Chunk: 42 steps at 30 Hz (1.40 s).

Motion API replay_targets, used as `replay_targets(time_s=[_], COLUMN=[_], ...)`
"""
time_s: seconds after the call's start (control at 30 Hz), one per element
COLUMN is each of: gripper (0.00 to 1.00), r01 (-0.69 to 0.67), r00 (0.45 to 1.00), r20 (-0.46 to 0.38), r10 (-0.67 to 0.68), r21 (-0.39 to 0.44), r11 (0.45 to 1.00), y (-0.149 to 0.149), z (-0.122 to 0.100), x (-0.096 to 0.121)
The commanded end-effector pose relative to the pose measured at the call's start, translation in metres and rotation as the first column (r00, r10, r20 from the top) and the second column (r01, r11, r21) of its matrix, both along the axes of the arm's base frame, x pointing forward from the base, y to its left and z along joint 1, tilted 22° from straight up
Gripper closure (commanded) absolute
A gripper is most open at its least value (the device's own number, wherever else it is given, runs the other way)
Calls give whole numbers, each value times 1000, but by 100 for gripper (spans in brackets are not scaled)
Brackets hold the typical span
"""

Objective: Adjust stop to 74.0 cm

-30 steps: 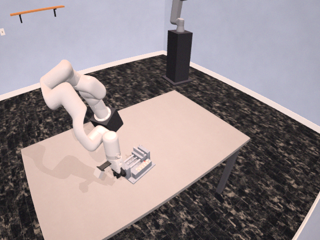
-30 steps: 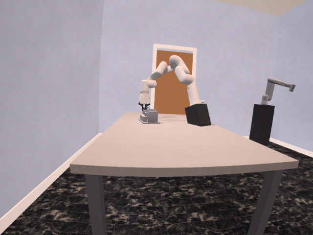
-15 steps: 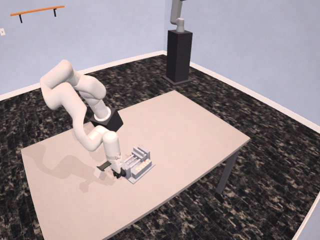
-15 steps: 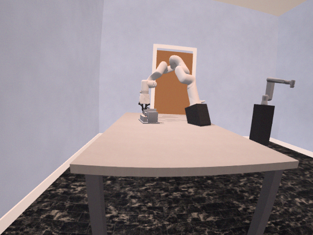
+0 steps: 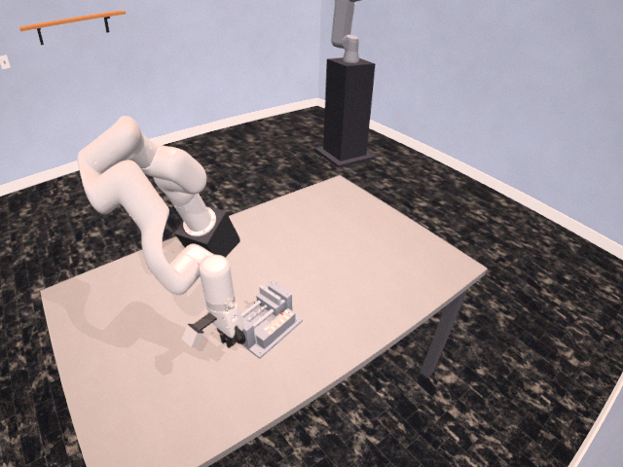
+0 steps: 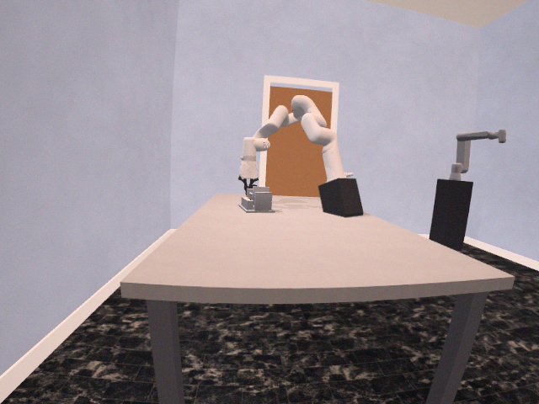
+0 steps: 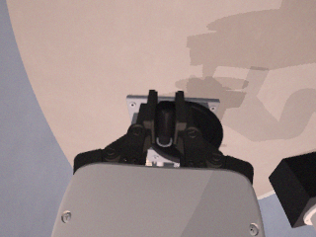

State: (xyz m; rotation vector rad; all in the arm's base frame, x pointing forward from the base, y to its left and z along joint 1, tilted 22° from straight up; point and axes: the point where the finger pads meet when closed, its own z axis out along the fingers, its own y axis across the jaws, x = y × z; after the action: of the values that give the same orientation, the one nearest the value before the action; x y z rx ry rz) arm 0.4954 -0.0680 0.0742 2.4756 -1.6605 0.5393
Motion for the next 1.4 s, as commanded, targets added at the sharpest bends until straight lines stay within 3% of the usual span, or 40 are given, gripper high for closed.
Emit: replay_targets(time_s=[0.0, 1.37], gripper=[94, 94], r01=[0, 0], r00=[1000, 1000], r20=[0, 0], r10=[0, 0], r21=[-1, -1], r11=[1000, 1000], y=[0, 0], z=[0, -3], x=[0, 4])
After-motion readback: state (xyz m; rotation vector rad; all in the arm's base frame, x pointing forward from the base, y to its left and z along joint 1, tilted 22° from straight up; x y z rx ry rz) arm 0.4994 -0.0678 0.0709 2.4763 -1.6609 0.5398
